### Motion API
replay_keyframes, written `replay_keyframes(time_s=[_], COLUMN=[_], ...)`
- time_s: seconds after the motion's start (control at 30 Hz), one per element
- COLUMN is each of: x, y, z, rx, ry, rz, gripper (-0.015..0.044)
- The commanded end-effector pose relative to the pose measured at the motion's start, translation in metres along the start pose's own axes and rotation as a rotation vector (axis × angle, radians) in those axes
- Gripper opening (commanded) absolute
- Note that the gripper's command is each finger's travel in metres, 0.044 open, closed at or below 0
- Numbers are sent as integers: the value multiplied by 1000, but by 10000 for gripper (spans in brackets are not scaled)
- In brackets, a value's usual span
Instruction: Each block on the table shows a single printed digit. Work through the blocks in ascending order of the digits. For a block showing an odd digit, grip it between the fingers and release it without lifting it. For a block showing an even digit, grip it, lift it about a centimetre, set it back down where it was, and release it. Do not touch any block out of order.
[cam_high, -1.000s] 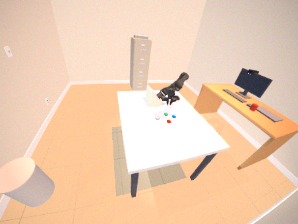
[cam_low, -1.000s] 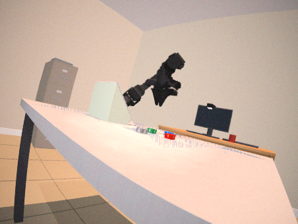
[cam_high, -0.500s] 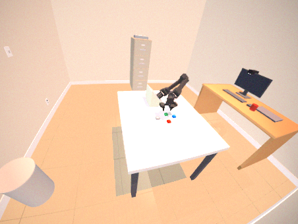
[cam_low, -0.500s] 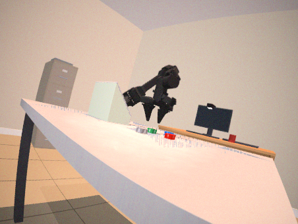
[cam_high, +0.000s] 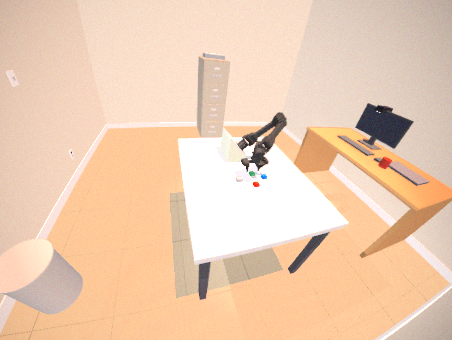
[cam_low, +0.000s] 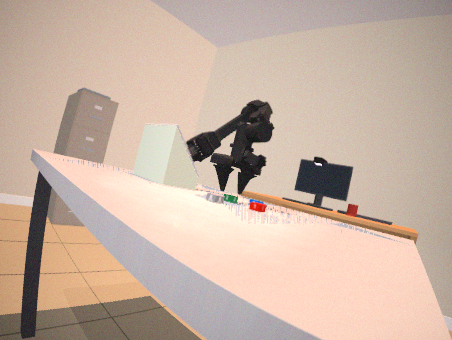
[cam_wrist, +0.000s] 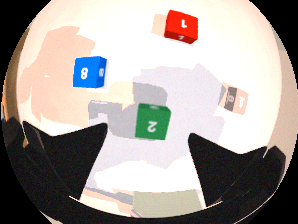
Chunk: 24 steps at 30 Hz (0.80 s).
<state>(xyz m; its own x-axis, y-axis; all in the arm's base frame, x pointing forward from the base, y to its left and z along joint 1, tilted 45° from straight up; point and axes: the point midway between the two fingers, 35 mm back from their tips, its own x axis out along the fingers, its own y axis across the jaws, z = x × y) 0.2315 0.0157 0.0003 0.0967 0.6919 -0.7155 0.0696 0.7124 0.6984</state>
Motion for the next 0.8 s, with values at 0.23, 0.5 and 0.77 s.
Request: replay_keyframes(time_s=[0.23,0.5,0.77], x=[18,18,18], y=[1,1,1], z=[-2,-2,-2], rx=[7,7,7], ry=[3,3,3], rz=[8,8,8], gripper=[400,216,120])
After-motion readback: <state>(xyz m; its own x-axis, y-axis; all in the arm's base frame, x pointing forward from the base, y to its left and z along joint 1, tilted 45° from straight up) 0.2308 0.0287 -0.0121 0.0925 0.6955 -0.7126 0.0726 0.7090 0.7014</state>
